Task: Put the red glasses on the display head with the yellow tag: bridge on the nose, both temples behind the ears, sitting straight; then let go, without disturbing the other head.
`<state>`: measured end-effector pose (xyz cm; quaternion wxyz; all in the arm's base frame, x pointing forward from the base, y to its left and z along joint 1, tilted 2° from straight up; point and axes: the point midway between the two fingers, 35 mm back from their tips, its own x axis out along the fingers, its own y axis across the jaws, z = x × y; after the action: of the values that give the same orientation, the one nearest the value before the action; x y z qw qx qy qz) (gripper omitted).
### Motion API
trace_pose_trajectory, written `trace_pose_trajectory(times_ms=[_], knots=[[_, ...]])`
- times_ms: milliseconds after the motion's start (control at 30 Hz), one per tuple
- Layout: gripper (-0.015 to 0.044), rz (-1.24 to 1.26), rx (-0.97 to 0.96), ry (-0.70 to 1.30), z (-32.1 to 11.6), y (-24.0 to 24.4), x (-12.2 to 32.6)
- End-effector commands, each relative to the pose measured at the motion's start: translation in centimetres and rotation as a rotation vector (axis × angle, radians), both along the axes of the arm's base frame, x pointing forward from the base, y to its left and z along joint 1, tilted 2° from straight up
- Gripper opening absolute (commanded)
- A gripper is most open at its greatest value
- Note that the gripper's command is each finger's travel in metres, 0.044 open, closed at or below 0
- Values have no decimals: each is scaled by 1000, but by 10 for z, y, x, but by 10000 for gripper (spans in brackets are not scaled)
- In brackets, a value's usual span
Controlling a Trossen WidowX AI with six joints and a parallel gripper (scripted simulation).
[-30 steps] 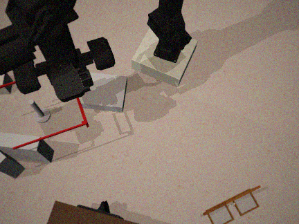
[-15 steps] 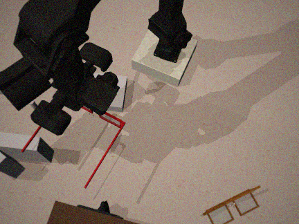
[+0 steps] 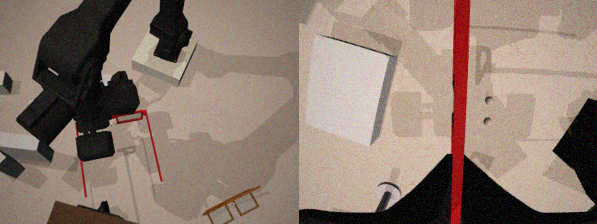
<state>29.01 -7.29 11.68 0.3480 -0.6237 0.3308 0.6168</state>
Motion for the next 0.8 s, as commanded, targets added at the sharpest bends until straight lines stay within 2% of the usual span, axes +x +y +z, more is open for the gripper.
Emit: trace_pose_trajectory(times_ms=[0, 300, 767], knots=[[0, 213, 2, -3, 0, 16, 8], [0, 603, -3, -12, 0, 46, 19], [0, 611, -3, -12, -9, 47, 21]])
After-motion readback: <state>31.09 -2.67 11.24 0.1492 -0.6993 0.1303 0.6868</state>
